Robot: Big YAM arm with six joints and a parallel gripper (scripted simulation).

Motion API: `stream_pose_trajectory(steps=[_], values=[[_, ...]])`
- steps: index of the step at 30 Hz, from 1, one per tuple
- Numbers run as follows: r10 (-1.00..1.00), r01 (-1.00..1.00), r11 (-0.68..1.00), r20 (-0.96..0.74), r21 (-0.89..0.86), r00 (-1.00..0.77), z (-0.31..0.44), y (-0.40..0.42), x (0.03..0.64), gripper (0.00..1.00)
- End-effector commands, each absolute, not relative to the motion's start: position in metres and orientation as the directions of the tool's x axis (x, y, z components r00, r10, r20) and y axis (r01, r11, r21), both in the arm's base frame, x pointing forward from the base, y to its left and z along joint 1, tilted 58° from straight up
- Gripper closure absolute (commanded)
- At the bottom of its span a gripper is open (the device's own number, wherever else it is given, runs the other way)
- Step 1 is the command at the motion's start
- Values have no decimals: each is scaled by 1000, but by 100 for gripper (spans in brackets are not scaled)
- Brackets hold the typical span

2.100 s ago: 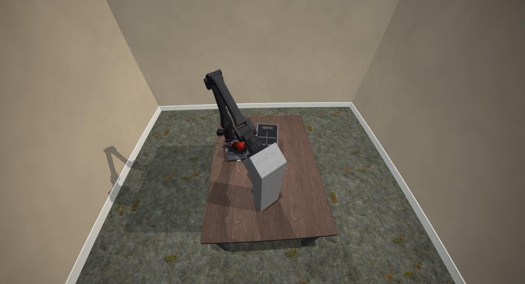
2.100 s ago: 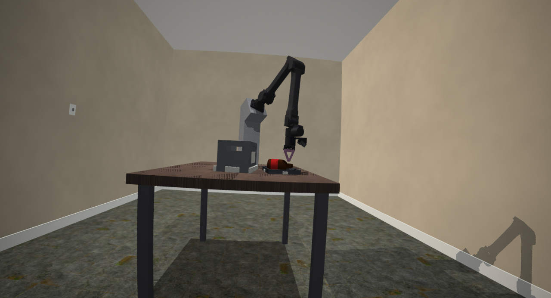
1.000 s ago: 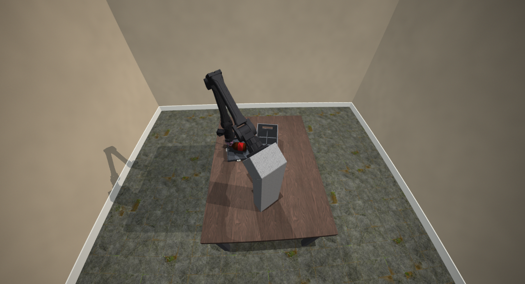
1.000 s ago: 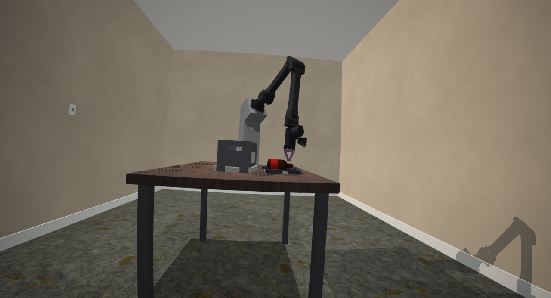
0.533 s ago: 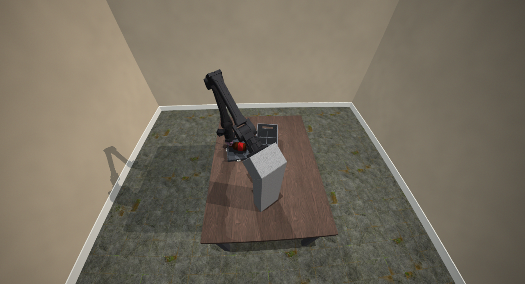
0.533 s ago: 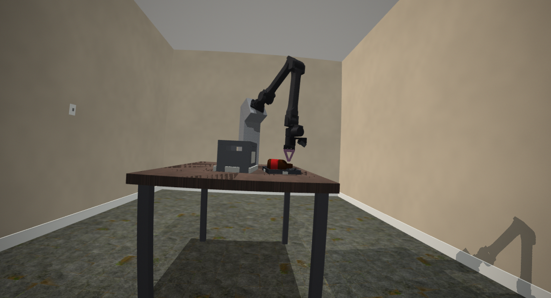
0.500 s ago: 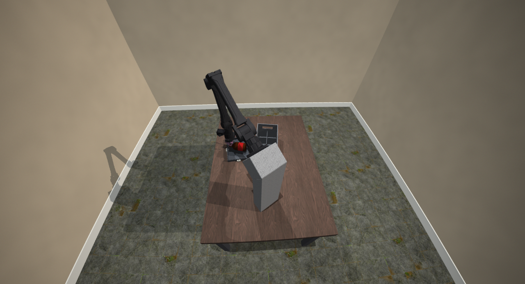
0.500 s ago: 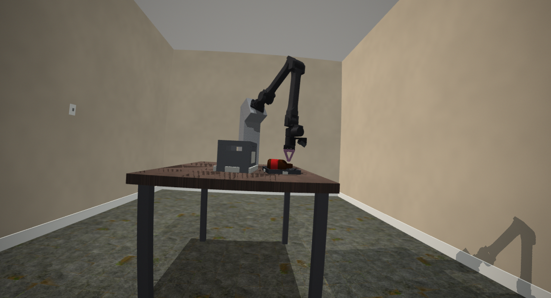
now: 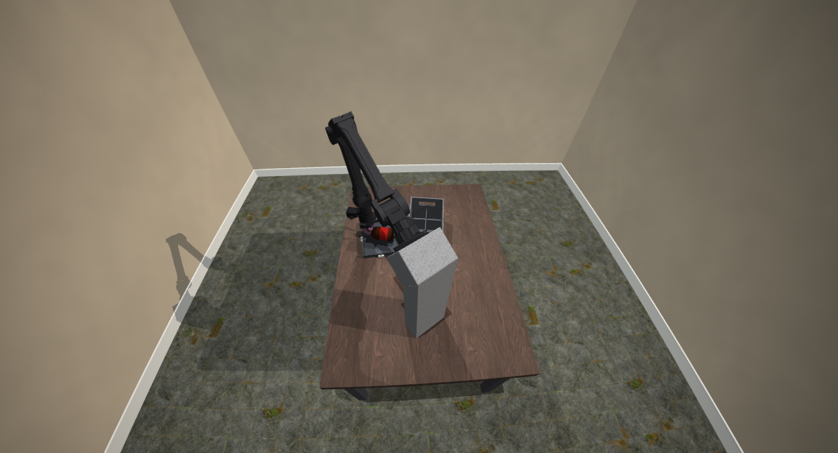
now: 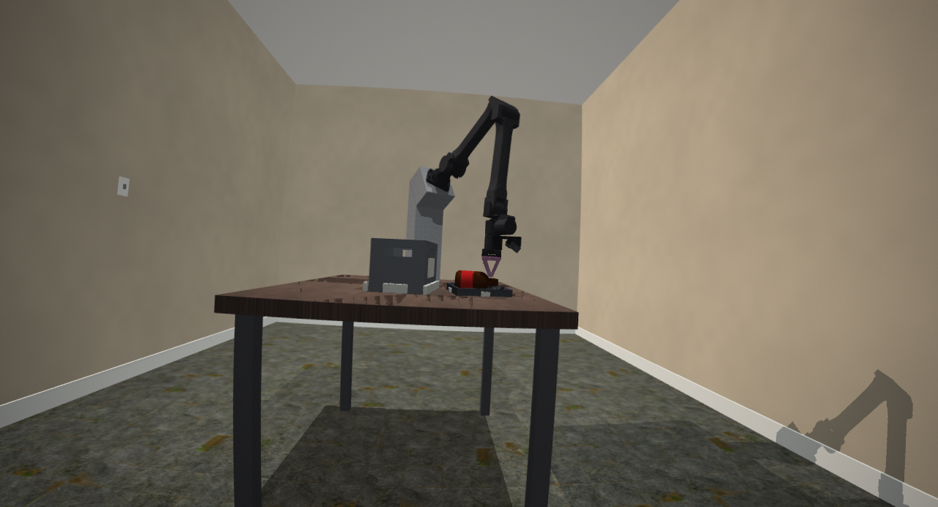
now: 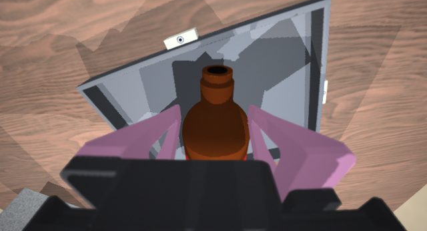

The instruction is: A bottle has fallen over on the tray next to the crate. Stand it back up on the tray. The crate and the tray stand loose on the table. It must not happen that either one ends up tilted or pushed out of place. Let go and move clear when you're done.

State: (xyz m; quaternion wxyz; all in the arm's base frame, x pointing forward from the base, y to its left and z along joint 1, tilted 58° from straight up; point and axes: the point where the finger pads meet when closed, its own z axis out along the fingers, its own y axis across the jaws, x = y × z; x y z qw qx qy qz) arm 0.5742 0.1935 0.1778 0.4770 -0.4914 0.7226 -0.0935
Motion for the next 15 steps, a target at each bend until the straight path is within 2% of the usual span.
stream_pose_trajectory(steps=[1,15], values=[[-792,-618,506,-608,-601,-58,177,202,581,39],[-792,-618,507,-608,-601,-58,169,207,592,39]])
